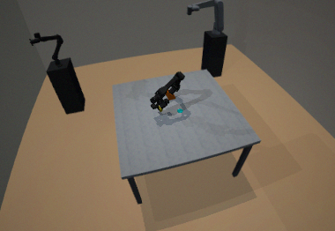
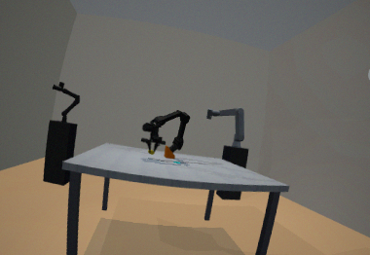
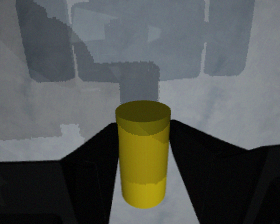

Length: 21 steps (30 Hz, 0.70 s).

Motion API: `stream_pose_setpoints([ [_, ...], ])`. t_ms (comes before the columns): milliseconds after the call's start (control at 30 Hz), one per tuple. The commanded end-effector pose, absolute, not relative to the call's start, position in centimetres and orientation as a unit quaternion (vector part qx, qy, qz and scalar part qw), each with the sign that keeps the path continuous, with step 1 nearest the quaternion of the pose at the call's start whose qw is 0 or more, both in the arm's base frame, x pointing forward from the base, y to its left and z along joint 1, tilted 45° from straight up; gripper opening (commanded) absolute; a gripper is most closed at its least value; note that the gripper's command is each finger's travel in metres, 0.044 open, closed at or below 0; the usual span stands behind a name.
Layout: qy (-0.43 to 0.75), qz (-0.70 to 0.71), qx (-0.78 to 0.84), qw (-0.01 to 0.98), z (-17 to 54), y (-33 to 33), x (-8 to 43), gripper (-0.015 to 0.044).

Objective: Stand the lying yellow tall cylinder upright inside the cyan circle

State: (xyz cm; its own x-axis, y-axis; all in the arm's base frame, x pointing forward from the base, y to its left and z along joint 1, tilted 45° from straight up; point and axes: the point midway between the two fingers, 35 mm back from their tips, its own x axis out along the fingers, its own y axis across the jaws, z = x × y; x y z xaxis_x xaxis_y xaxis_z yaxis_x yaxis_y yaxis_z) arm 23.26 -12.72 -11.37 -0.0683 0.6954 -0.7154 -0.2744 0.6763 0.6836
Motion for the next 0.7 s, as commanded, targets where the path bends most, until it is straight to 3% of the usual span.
stream_pose_setpoints([
  [0,0.633,0.366,0.162,0.662,-10.5,-13.7,23.5,0.0105],
  [667,0.634,0.366,0.162,0.662,-6.0,-17.7,23.4,0.0105],
])
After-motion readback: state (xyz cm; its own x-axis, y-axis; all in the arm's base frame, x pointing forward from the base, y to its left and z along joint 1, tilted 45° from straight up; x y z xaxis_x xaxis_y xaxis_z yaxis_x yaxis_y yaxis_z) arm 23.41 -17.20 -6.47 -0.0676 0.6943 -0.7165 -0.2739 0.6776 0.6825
